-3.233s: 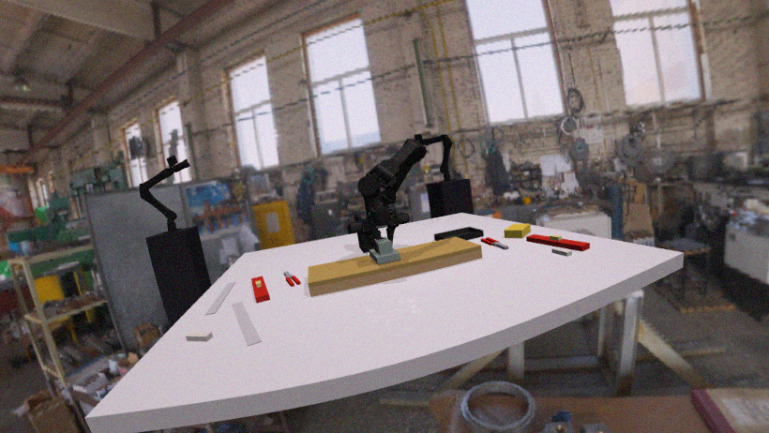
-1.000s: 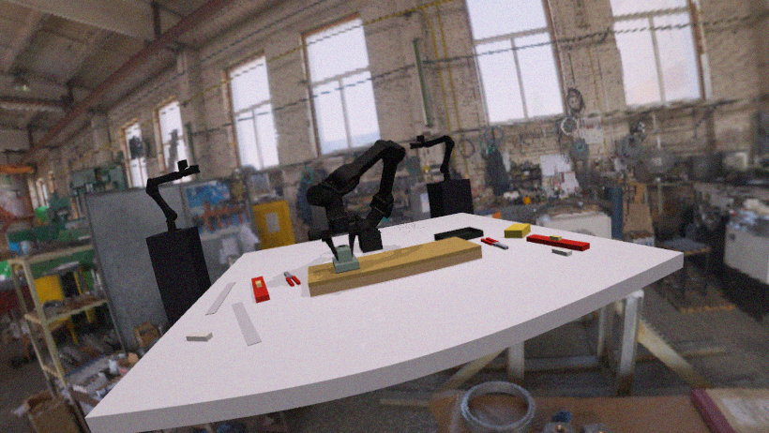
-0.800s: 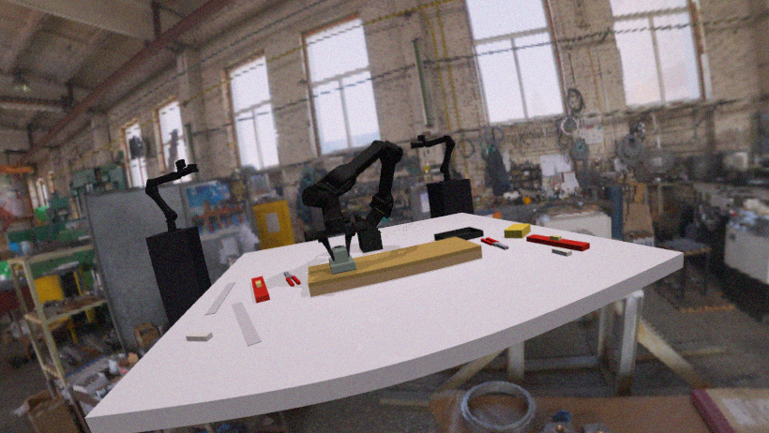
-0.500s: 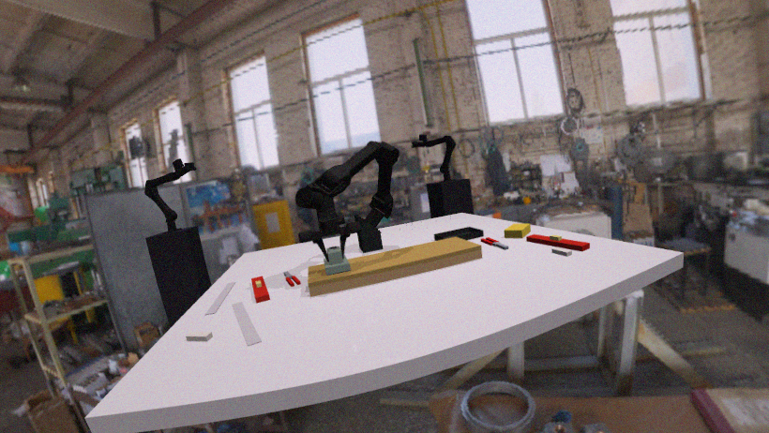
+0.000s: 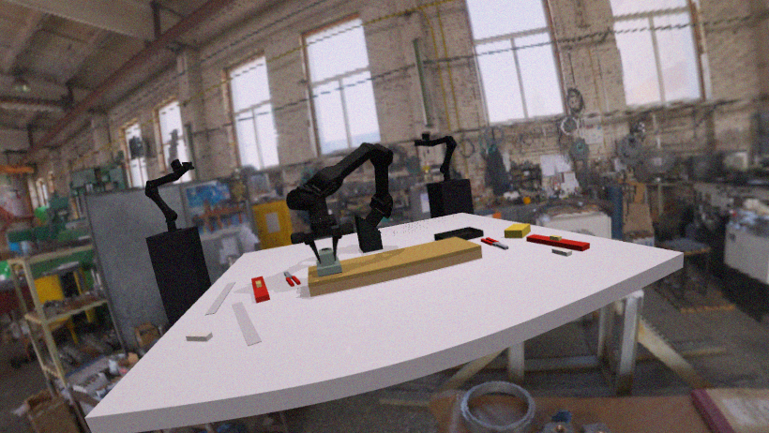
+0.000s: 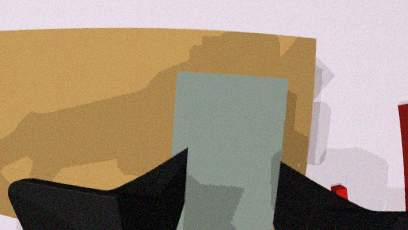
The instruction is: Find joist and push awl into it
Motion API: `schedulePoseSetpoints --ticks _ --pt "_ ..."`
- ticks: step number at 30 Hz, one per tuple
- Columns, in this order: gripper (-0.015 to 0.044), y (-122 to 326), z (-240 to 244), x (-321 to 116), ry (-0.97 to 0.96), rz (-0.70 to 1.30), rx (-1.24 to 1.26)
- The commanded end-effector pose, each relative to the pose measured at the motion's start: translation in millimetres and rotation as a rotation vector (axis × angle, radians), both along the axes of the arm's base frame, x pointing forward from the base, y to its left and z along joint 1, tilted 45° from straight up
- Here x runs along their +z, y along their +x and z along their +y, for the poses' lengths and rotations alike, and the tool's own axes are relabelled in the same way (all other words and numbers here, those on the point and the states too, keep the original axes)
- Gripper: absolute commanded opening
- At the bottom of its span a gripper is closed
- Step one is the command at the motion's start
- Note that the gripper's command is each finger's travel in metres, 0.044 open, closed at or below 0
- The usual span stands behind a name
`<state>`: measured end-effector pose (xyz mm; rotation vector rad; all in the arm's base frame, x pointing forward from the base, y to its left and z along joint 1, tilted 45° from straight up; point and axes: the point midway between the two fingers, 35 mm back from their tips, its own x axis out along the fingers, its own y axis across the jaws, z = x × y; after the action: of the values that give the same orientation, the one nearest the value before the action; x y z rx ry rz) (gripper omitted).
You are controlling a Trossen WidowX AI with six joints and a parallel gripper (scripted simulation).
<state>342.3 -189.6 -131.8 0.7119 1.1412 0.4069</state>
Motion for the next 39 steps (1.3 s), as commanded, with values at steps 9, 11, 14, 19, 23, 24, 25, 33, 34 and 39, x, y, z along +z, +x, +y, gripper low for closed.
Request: schedulePoseSetpoints --ticks 9,11,14,19,23,24,25,33,34,39 --pt "0.0 0 -3 3 -0.001 0.0 0.001" --pt "0.0 0 -9 8 -0.002 0.001 0.0" --pt "0.0 0 -20 17 -0.004 0.002 0.0" --pt "0.0 -3 -39 33 -0.005 0.003 0.0" --pt "0.0 -7 -54 48 -0.006 0.004 0.0" --pt "0.0 -8 -58 51 -0.006 0.004 0.0" --pt "0.0 -9 -61 55 -0.006 0.004 0.0" --pt "0.0 -14 -73 69 -0.006 0.005 0.001" --pt "0.0 -13 -72 69 -0.007 0.003 0.003" --pt "0.0 -2 -60 87 -0.028 -0.024 0.04"
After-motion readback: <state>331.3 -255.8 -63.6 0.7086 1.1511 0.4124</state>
